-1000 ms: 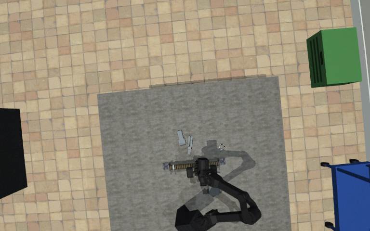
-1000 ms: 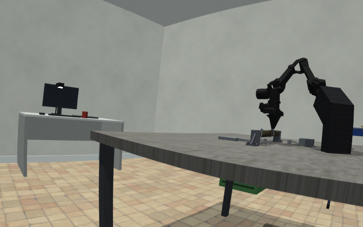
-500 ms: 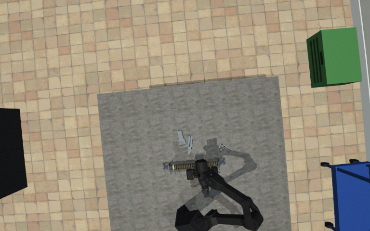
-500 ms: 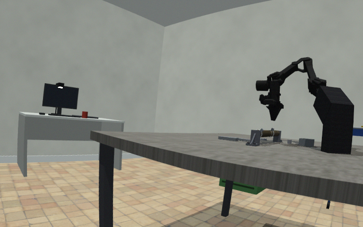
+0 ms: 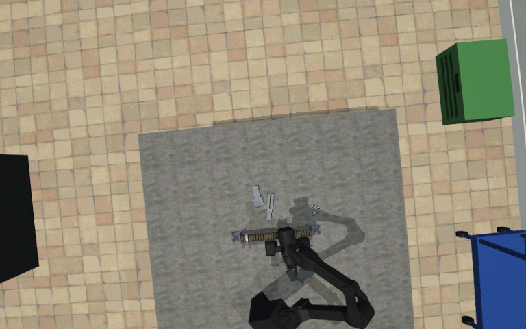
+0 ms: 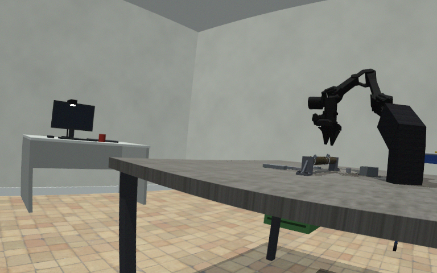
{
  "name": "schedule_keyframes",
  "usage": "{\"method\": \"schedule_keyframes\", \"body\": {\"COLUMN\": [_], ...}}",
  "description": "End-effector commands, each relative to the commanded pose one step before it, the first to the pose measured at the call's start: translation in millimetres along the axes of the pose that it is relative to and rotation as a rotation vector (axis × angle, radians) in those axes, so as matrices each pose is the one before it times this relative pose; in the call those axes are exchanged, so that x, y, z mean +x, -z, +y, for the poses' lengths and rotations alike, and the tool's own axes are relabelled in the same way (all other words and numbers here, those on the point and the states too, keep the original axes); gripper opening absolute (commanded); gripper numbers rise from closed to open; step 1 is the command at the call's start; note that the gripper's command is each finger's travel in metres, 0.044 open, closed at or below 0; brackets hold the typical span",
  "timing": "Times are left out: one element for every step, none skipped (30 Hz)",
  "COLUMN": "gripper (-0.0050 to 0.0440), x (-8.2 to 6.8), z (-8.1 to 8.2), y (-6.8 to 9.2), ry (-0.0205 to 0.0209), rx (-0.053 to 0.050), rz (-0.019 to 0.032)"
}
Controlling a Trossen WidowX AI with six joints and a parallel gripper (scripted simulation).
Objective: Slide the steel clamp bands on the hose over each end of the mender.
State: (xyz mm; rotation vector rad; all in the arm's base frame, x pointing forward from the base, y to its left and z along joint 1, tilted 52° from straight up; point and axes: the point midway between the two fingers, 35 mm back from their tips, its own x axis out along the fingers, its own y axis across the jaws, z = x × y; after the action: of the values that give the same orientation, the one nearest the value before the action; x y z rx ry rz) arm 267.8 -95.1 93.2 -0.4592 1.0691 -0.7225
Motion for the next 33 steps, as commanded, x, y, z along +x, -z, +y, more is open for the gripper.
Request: {"method": "schedule_keyframes", "body": {"gripper": [0.044,0.044,0.044,0.044,0.044,0.044,0.044,0.044,0.044,0.044,0.044,0.044,0.044,0.044,0.0416,0.0392,0.0368,0.0344,0.032,0.0296,0.0272,0.0248,0.0224,0.02,0.0176,0.0152,0.0128,0.0104,0.009,0.009,0.009,0.009,0.009], "x": [0.0,0.0,0.0,0.0,0.0,0.0,0.0,0.0,0.0,0.0,0.0,0.0,0.0,0.0,0.11,0.32,0.51,0.6,0.57,0.55,0.53,0.5,0.48,0.46,0.45,0.43,0.42,0.41,0.4,0.0,0.0,0.4,0.4], "z": [0.01,0.0,0.0,0.0,0.0,0.0,0.0,0.0,0.0,0.0,0.0,0.0,0.0,0.0,1.44,4.39,7.41,9.2,9.35,9.49,9.61,9.71,9.8,9.87,9.92,9.95,9.97,9.97,9.94,0.0,0.0,9.9,9.83], "y": [0.0,0.0,0.0,0.0,0.0,0.0,0.0,0.0,0.0,0.0,0.0,0.0,0.0,0.0,-0.38,-1.11,-1.69,-1.78,-1.46,-1.13,-0.79,-0.44,-0.08,0.28,0.65,1.03,1.41,1.79,2.18,0.0,0.0,2.56,2.95], "ry": [-0.00008,0.0,0.0,0.0,0.0,0.0,0.0,0.0,0.0,0.0,0.0,0.0,0.0,0.0,-0.00056,-0.00195,-0.00294,-0.00306,-0.00249,-0.00194,-0.0014,-0.00087,-0.00036,0.00013,0.0006,0.00106,0.00149,0.0019,0.00229,0.0,0.0,0.00266,0.003], "rx": [0.0,0.0,0.0,0.0,0.0,0.0,0.0,0.0,0.0,0.0,0.0,0.0,0.0,0.0,0.0001,0.0003,0.0005,0.0005,0.0004,0.0003,0.0002,0.0001,0.0,-0.0001,-0.0001,-0.0002,-0.0002,-0.0002,-0.0002,0.0,0.0,-0.0003,-0.0003], "rz": [0.0,0.0,0.0,0.0,0.0,0.0,0.0,0.0,0.0,0.0,0.0,0.0,0.0,0.0,0.0005,0.00142,0.00227,0.00258,0.00235,0.00209,0.0018,0.0015,0.00116,0.00081,0.00043,0.00003,-0.00039,-0.00083,-0.00129,0.0,0.0,-0.00177,-0.00226]}}
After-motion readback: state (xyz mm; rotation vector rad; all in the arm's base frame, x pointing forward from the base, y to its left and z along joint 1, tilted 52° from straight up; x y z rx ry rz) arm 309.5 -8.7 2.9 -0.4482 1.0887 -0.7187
